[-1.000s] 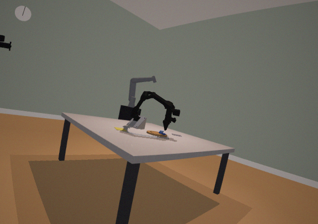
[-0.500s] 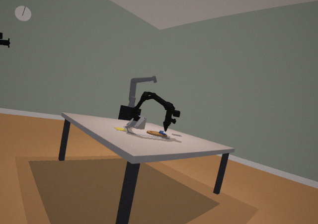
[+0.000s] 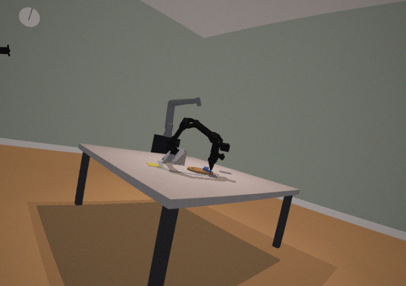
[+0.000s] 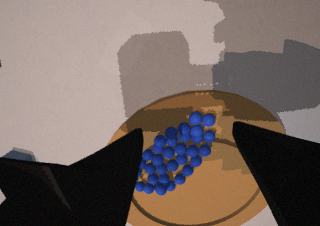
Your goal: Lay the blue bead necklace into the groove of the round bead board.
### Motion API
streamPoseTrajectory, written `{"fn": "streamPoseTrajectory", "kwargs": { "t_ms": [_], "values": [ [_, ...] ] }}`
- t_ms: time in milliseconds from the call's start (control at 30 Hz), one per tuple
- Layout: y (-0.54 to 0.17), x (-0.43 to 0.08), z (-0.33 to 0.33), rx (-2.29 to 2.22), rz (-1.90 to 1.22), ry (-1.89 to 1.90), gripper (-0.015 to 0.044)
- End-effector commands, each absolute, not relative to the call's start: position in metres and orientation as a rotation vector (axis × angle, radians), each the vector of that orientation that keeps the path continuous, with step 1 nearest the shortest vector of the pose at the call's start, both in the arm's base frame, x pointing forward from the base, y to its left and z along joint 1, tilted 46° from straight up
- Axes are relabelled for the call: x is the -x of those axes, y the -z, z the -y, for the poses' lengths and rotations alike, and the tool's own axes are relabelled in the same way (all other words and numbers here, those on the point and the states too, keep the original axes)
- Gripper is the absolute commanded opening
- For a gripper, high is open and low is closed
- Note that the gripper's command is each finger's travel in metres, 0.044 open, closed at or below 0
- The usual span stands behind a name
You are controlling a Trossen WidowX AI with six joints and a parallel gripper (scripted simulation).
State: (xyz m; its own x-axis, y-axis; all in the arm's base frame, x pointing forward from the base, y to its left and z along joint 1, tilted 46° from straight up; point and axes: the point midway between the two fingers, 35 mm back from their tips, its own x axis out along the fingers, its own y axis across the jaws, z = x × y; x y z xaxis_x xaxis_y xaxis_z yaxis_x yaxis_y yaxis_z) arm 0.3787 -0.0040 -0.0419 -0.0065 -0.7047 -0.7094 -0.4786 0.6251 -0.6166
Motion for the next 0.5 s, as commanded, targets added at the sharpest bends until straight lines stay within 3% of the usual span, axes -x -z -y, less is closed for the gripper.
{"fn": "streamPoseTrajectory", "kwargs": {
  "t_ms": [0,333,467],
  "values": [
    [0.0495,-0.3756,0.0115,1.000,-1.664,0.235,0.0310],
    [0.0523,-0.3751,0.0143,1.002,-1.666,0.235,0.0310],
    [0.0504,-0.3764,0.0125,0.994,-1.661,0.235,0.0205]
  ]
}}
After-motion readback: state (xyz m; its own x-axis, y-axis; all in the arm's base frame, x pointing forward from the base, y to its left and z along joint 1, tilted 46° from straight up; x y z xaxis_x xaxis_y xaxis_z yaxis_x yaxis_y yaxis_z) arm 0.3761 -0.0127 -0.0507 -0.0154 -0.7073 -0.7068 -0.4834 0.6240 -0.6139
